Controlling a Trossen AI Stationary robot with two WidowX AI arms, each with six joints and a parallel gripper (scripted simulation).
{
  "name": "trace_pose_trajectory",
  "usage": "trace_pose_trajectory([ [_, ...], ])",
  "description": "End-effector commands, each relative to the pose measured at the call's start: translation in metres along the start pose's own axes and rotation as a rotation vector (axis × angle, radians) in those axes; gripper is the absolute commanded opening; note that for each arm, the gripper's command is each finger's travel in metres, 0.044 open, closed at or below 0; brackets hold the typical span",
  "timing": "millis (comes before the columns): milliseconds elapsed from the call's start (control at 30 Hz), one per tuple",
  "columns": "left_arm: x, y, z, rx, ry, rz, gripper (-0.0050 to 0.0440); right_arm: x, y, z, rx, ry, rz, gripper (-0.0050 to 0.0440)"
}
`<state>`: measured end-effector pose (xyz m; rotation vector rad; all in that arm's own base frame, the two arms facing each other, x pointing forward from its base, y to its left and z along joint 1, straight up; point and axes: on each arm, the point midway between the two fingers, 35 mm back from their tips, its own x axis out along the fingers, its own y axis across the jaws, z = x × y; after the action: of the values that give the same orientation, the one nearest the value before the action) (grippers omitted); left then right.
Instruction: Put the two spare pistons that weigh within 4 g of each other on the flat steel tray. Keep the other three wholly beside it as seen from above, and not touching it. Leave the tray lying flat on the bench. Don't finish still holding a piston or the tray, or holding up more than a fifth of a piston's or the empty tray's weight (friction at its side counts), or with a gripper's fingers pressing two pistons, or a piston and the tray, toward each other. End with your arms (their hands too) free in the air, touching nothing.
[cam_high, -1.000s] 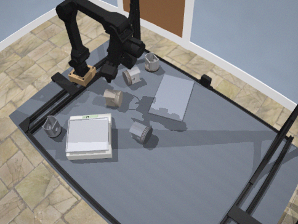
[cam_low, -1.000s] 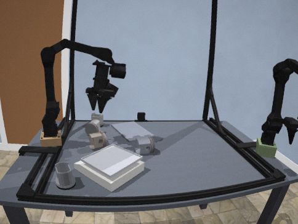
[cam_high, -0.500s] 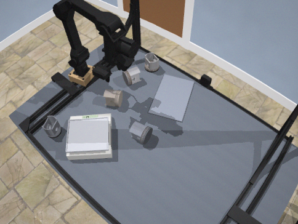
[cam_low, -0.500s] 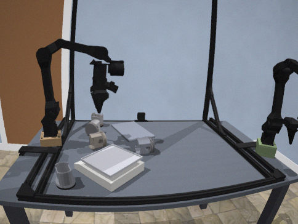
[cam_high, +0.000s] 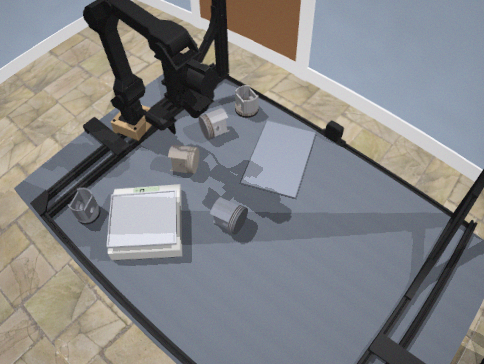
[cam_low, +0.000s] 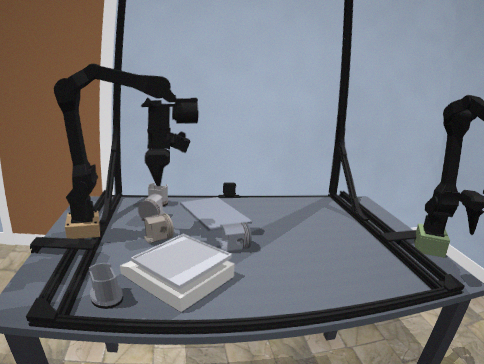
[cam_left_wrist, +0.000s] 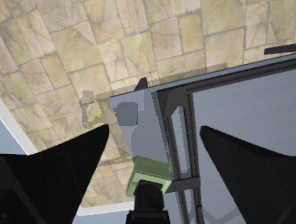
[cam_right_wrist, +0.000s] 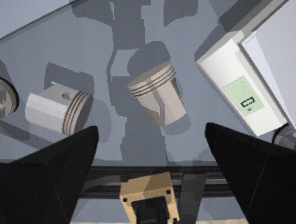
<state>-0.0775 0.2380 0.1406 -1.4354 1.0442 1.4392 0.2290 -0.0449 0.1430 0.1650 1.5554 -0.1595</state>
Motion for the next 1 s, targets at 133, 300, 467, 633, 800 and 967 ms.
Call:
trace_pose_trajectory([
  [133, 0.0, 0.0, 0.0, 0.001, 0.001, -0.002, 0.044, 0.002, -0.009, 0.001, 0.054, 0.006, 0.002, 0.0378],
  [300, 0.0, 0.0, 0.0, 0.001, 0.001, -0.002, 0.044, 0.001, -0.034, 0.007, 0.187, 0.003, 0.003, 0.0378],
  [467, 0.0, 0.0, 0.0, 0.001, 0.001, -0.002, 0.044, 0.0, -0.048, 0.009, 0.266, 0.003, 0.002, 0.0378],
  [633, 0.0, 0.0, 0.0, 0.001, 0.001, -0.002, 0.044, 0.0, -0.073, 0.011, 0.35, 0.004, 0.001, 0.0378],
  [800, 0.0, 0.0, 0.0, 0.001, 0.001, -0.002, 0.044, 0.0, -0.098, 0.011, 0.433, 0.005, 0.0, 0.0378],
  [967, 0.0, 0.0, 0.0, 0.001, 0.001, -0.002, 0.044, 0.0, -0.123, 0.009, 0.517, 0.006, 0.0, 0.0378],
])
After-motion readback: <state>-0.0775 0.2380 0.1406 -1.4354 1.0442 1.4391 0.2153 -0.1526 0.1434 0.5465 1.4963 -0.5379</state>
